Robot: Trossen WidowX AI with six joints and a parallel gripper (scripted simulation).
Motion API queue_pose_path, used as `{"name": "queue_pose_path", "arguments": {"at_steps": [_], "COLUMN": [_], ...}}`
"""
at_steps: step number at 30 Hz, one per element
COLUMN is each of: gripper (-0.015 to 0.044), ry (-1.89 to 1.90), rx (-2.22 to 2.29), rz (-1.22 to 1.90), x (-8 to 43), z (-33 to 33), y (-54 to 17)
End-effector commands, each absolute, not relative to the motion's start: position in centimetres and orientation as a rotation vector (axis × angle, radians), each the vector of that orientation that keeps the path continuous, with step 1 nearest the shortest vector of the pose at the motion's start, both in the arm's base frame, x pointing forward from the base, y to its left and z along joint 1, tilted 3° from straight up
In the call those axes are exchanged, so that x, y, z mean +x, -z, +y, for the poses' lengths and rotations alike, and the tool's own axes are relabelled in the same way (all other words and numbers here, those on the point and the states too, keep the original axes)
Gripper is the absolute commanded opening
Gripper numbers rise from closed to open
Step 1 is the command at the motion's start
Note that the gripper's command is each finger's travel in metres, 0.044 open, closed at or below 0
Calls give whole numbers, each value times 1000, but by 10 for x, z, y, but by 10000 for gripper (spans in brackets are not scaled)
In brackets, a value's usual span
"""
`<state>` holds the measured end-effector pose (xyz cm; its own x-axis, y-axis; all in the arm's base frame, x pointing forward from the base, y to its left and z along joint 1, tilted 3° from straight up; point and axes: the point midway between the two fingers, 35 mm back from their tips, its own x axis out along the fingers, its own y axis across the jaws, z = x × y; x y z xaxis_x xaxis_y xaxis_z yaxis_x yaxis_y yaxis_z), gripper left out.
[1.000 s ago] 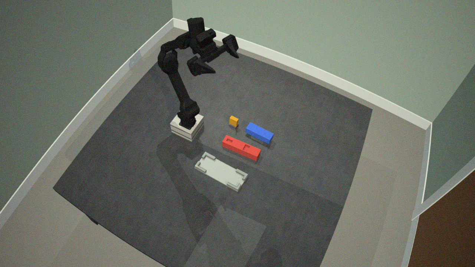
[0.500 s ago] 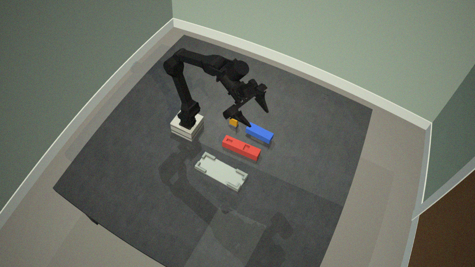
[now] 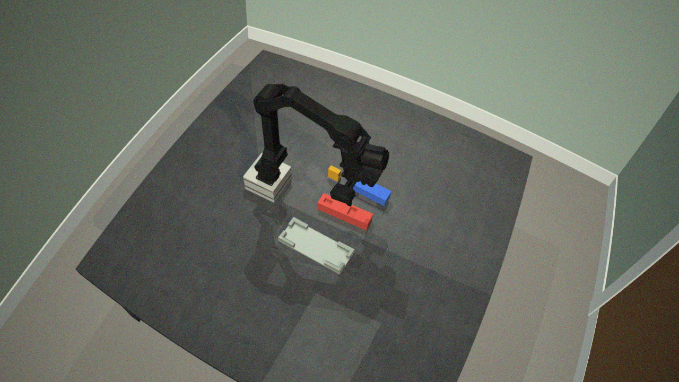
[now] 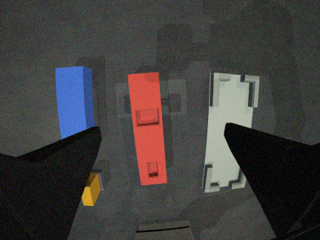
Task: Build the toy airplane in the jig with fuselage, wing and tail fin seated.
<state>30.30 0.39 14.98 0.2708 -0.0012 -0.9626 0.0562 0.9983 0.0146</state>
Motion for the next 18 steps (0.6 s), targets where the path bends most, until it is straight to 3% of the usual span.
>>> {"name": "queue_pose_path", "arguments": {"at_steps": [1, 11, 18], "gripper": [440, 440, 440], "ry": [-22, -22, -22], "rx": [12, 12, 12], "rz": [1494, 1494, 1495], "x": [276, 276, 280], "z": [19, 19, 20], "y": [-111, -108, -58]}}
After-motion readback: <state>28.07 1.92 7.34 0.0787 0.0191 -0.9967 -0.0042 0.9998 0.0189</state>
